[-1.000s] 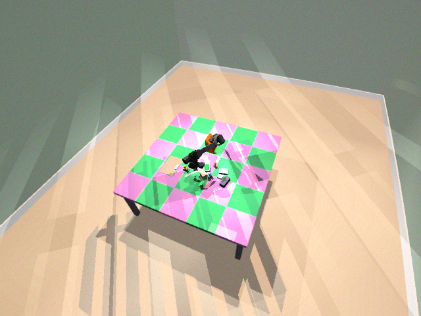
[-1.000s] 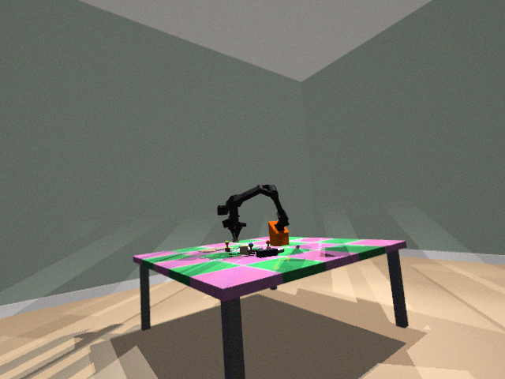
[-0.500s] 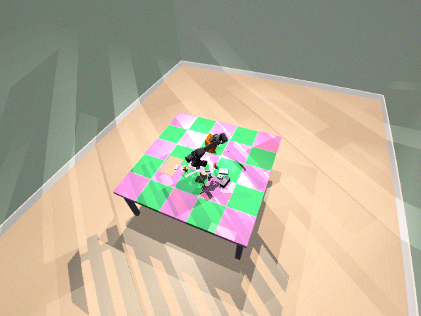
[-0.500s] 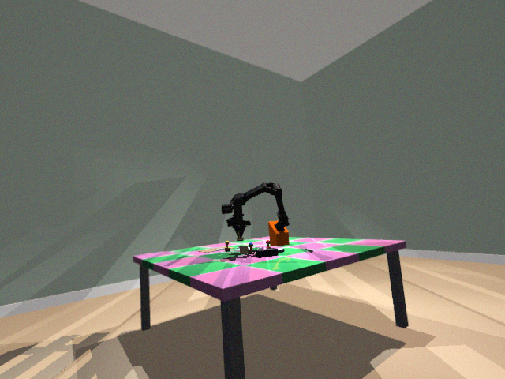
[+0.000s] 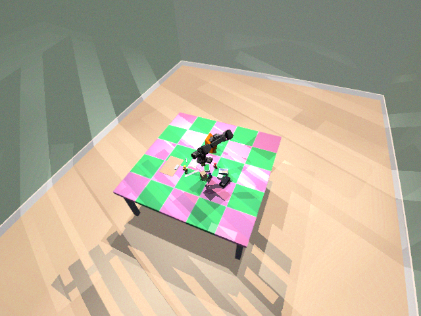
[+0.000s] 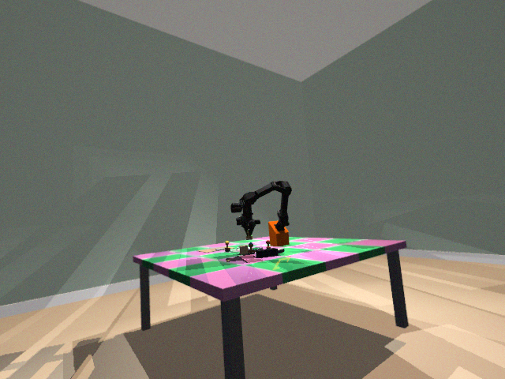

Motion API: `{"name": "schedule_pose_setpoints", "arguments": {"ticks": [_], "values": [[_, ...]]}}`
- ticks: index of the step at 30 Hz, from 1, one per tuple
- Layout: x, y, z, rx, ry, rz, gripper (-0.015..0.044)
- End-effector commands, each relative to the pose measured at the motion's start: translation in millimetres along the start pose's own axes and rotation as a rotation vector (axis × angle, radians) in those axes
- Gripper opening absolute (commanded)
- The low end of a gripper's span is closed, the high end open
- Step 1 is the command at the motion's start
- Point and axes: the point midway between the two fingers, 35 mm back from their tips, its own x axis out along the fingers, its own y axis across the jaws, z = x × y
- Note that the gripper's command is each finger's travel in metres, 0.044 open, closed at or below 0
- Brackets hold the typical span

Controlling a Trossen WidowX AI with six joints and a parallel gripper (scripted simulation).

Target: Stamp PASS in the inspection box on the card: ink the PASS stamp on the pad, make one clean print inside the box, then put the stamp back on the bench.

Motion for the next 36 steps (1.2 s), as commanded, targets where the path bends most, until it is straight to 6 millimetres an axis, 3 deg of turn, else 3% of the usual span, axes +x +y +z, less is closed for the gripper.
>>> {"name": "schedule_pose_setpoints", "arguments": {"ticks": [1, 8, 36], "values": [[0.4, 6.6, -12.6, 0.002, -0.003, 0.002, 0.0], [3.0, 15.2, -33.7, 0.003, -0.002, 0.002, 0.0], [20.6, 14.4, -32.6, 0.003, -0.003, 0.001, 0.0]]}}
